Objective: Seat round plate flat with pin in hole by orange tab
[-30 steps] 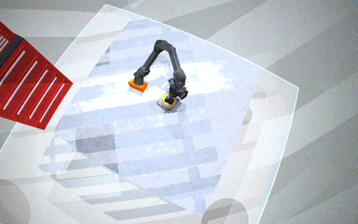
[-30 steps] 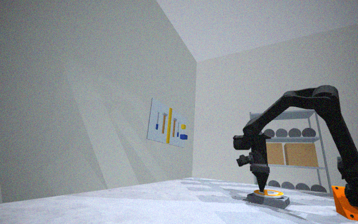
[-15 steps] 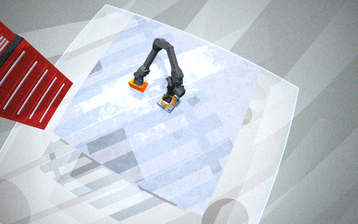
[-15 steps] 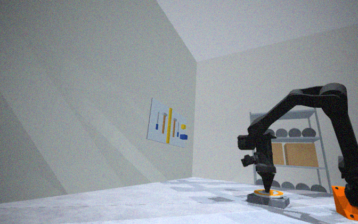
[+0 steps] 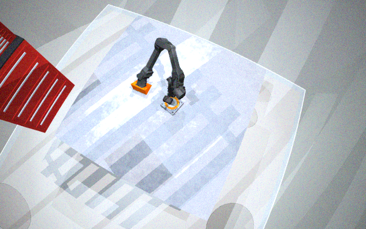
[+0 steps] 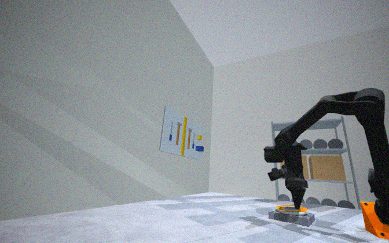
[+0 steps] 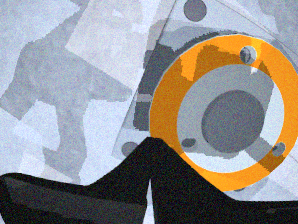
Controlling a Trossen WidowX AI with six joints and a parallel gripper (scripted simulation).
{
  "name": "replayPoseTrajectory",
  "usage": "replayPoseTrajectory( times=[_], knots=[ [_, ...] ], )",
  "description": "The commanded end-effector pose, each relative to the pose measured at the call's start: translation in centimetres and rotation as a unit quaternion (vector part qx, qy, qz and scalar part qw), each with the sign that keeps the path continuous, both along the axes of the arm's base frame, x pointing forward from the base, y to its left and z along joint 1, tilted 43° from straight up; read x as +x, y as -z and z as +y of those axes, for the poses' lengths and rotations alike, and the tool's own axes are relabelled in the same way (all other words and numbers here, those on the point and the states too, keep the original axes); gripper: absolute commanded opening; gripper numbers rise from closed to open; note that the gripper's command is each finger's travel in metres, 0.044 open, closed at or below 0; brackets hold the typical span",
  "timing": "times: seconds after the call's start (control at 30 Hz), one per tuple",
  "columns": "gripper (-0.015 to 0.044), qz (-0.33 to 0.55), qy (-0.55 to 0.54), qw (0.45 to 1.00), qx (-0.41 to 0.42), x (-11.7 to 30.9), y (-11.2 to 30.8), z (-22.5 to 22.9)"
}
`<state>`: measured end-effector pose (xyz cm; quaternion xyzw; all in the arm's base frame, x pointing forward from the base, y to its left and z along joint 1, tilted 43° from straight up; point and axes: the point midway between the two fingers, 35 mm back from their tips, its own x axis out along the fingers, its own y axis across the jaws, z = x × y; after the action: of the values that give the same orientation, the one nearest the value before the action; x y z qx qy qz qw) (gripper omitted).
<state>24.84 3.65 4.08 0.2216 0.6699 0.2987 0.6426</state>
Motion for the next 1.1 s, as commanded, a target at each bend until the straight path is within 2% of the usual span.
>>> replayPoseTrajectory(
  times=[0.0,1.07],
  knots=[
    [0.0000,0.004,0.000,1.000,-0.002,-0.7,0.2,-0.3],
    [0.0000,0.004,0.000,1.000,-0.003,-2.5,1.6,-2.4]
  ],
)
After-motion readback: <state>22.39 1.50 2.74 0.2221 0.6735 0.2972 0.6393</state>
